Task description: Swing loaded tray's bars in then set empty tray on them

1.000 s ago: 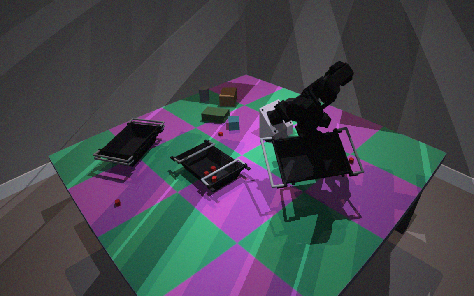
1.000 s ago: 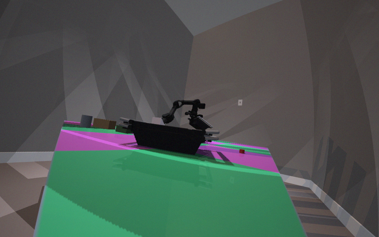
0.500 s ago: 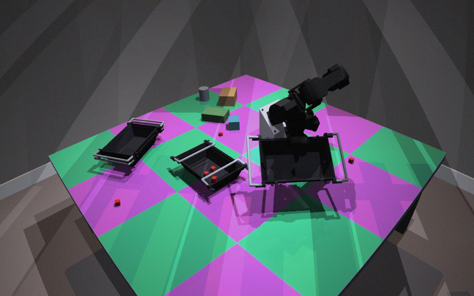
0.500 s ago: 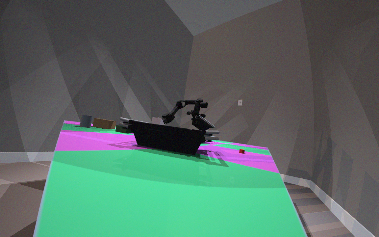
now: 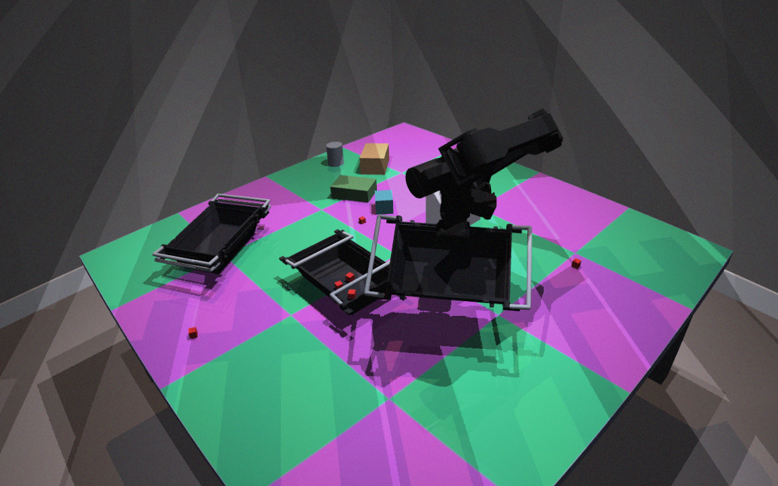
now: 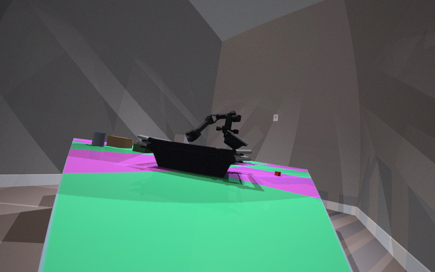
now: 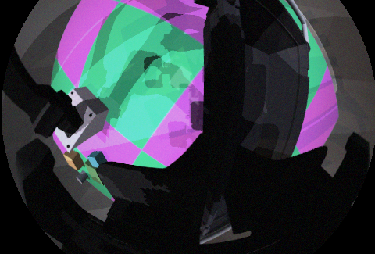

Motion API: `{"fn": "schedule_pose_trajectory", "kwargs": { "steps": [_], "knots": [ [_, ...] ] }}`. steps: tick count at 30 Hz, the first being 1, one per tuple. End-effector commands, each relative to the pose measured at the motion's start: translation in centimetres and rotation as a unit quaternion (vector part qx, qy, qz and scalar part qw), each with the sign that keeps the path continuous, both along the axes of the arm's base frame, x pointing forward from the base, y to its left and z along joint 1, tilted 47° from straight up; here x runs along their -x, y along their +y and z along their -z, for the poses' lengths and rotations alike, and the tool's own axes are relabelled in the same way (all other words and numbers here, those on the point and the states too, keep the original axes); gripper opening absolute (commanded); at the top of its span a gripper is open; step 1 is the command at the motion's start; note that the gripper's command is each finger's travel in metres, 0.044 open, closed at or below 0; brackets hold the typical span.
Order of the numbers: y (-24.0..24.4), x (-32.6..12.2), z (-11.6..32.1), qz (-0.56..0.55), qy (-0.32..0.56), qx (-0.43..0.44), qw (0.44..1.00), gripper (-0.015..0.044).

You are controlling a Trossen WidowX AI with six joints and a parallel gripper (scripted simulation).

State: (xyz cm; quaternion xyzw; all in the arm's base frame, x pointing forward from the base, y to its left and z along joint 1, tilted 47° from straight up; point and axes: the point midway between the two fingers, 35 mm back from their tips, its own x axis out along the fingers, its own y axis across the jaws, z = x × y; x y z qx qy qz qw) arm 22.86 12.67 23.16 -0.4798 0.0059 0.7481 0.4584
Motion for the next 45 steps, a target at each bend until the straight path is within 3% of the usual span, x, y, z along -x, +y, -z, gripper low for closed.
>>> {"fn": "schedule_pose_trajectory", "kwargs": {
  "steps": [1, 45],
  "knots": [
    [-1.1, -1.7, 0.4, 0.027, 0.009, 0.004, 1.0, 0.0],
    [-12.9, -10.8, 11.4, 0.211, 0.195, 0.022, 0.958, 0.0]
  ]
}}
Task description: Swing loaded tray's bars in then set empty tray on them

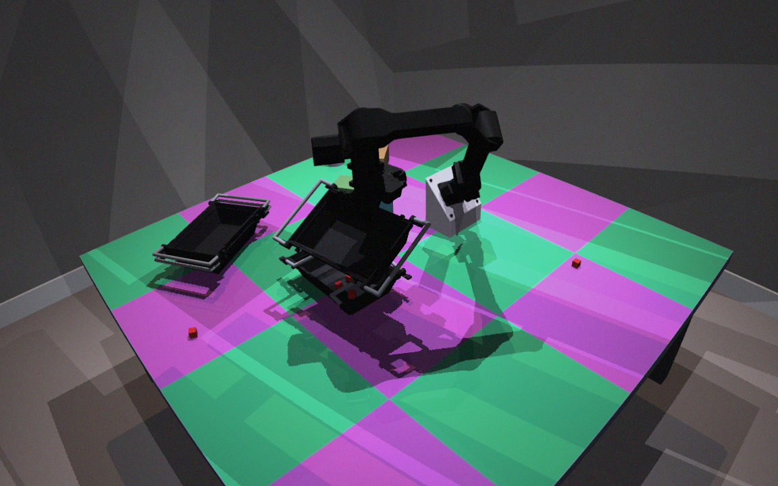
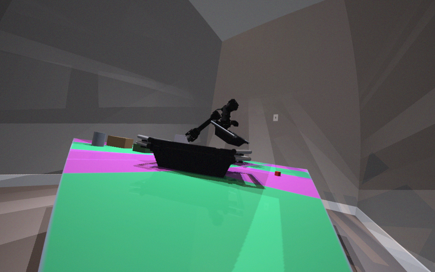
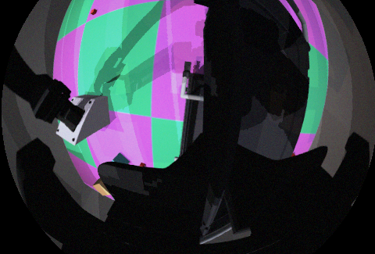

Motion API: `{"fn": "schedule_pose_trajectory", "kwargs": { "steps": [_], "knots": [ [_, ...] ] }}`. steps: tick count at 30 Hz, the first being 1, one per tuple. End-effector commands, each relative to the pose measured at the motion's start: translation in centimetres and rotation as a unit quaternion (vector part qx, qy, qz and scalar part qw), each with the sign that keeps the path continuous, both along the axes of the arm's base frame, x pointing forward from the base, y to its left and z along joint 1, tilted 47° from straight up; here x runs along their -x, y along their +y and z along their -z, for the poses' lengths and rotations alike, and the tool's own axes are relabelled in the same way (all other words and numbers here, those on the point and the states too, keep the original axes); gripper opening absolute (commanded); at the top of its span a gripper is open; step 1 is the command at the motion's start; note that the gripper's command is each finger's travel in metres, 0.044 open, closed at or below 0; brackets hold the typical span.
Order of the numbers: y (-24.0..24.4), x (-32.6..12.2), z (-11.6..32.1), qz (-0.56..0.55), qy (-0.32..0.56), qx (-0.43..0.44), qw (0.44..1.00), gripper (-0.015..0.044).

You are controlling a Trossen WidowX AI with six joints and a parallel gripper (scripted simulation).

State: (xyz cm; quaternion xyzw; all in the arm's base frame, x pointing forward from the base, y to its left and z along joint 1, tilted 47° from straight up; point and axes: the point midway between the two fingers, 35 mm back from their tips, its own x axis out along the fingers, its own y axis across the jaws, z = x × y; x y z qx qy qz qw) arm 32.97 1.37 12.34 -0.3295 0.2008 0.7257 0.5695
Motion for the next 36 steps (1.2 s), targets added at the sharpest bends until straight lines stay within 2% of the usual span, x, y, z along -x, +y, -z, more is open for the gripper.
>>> {"fn": "schedule_pose_trajectory", "kwargs": {
  "steps": [1, 9, 36],
  "knots": [
    [-1.9, -0.8, 0.9, 0.028, 0.008, 0.002, 1.0, 0.0],
    [-4.2, -1.3, 3.1, 0.058, 0.039, -0.001, 0.998, 0.0],
    [-4.3, -1.3, 3.2, 0.059, 0.04, -0.001, 0.997, 0.0]
  ]
}}
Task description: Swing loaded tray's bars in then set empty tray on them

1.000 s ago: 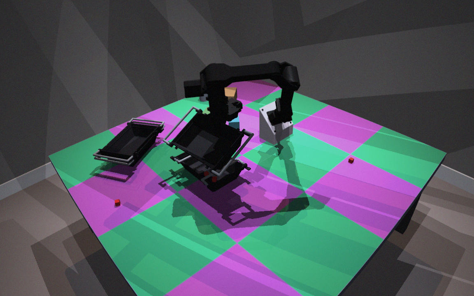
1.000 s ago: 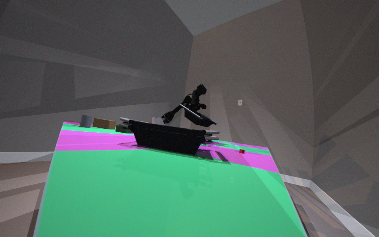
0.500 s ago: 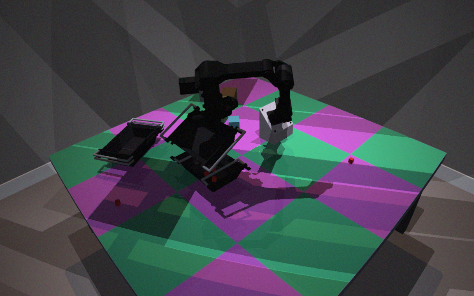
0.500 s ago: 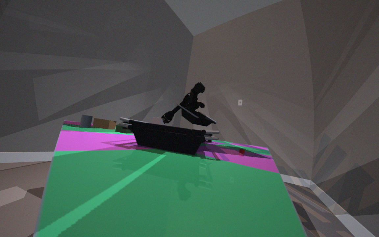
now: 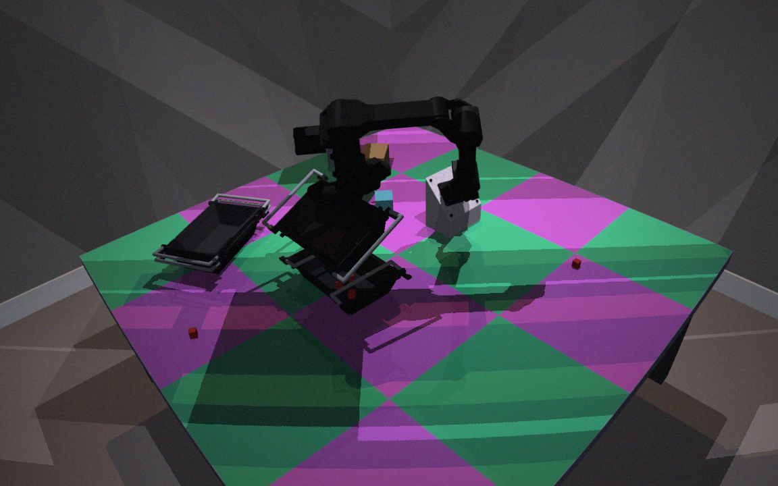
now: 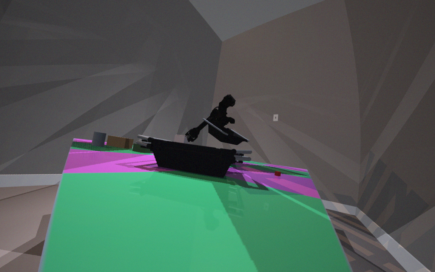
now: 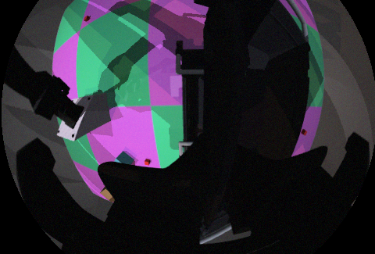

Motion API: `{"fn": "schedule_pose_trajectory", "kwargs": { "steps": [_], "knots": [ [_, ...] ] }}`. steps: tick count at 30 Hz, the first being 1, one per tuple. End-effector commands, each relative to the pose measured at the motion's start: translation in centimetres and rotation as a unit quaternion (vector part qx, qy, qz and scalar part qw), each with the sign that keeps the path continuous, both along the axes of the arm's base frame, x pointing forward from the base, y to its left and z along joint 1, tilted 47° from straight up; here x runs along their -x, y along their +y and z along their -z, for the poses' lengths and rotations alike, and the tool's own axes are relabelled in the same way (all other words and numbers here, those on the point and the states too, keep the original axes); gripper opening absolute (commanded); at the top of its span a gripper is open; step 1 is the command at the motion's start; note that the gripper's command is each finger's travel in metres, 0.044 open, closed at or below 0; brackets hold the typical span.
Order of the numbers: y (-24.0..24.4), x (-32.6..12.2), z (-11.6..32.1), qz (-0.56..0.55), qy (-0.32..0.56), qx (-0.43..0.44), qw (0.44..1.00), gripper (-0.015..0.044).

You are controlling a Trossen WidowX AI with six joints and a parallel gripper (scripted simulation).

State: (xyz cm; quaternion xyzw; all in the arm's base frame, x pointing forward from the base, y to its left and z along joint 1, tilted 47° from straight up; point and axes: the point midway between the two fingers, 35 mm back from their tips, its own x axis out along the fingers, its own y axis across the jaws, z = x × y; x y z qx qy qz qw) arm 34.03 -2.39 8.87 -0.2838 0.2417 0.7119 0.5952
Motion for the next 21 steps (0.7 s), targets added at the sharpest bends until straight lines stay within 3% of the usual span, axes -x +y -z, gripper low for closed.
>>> {"fn": "schedule_pose_trajectory", "kwargs": {
  "steps": [1, 21],
  "knots": [
    [-0.53, -0.25, -0.31, 0.009, -0.007, 0.002, 1.0, 0.0],
    [-0.74, -0.33, -0.08, 0.009, -0.007, 0.002, 1.0, 0.0]
  ]
}}
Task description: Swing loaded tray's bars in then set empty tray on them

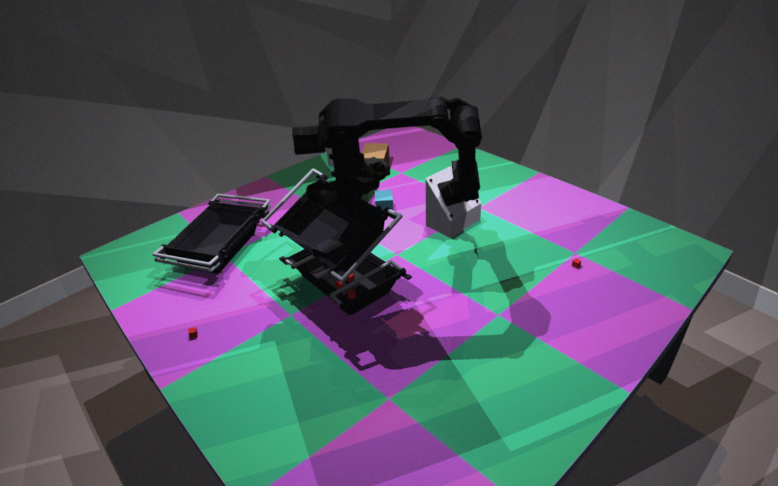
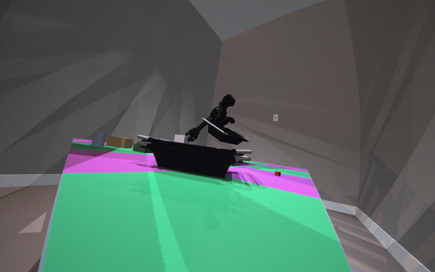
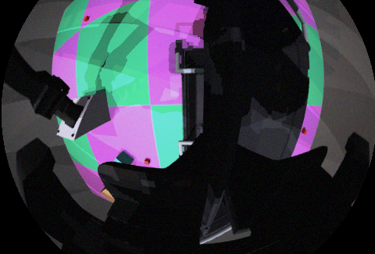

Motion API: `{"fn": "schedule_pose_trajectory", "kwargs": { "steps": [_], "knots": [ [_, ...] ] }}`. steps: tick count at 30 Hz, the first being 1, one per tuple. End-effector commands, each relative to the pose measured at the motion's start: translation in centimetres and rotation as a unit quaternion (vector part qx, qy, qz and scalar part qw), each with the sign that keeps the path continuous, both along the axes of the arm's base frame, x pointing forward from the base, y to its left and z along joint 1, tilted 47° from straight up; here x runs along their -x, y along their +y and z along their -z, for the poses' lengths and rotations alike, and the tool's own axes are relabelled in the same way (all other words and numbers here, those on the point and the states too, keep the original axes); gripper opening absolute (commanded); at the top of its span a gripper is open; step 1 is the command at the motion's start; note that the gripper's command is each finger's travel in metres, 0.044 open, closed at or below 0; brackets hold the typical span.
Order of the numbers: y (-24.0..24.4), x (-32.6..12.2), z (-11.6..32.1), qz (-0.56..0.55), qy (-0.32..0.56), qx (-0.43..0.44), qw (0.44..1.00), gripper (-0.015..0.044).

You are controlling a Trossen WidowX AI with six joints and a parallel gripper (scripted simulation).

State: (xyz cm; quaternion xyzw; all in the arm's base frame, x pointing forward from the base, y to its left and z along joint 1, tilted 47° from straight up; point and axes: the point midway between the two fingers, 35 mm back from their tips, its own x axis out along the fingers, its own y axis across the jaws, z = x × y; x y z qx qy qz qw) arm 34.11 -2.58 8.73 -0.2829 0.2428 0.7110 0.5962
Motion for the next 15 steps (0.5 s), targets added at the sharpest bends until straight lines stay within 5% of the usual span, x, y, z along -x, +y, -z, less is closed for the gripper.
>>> {"fn": "schedule_pose_trajectory", "kwargs": {
  "steps": [1, 15],
  "knots": [
    [-0.5, -0.2, -0.2, 0.008, -0.008, 0.002, 1.0, 0.0],
    [0.9, -0.2, 1.2, 0.008, -0.008, 0.002, 1.0, 0.0]
  ]
}}
